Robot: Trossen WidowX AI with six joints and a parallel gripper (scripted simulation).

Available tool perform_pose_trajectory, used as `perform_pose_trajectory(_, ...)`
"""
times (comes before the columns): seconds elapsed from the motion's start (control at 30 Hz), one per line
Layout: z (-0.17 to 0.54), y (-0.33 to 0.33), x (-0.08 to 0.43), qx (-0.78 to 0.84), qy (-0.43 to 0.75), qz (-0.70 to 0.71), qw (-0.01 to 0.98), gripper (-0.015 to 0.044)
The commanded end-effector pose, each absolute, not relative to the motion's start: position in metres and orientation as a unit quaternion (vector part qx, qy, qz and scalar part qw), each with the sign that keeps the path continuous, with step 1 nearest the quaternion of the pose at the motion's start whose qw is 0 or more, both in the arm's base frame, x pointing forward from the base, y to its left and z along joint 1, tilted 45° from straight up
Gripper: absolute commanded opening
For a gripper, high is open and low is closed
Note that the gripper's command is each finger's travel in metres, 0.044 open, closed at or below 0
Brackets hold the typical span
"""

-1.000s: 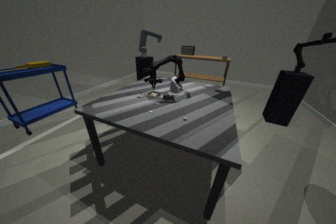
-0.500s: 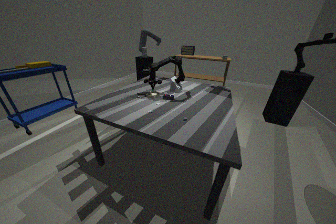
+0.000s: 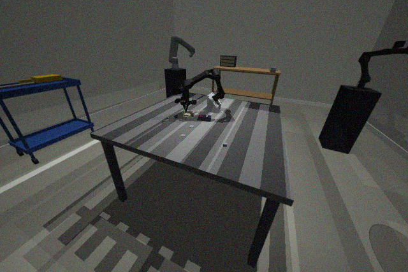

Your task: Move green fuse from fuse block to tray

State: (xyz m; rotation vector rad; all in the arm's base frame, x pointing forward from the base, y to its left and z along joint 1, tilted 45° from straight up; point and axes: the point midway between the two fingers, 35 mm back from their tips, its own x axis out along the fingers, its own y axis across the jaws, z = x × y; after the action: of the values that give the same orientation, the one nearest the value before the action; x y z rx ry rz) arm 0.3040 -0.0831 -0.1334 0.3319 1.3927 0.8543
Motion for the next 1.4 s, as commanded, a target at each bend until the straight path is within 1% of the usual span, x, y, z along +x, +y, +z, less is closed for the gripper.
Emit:
perform_pose_trajectory(0.0,-0.133,-0.084,0.304,0.147,0.618,0.379,0.672,0.0053)
perform_pose_trajectory(0.33,-0.133,-0.084,0.304,0.147,0.618,0.379,0.672,0.0315)
perform_pose_trajectory(0.37,-0.131,-0.086,0.304,0.148,0.618,0.379,0.672,0.0330)
perform_pose_trajectory(0.5,-0.107,-0.109,0.305,0.152,0.619,0.377,0.672,0.0330)
perform_pose_trajectory(1.37,-0.108,-0.107,0.304,0.156,0.620,0.377,0.670,0.0330)
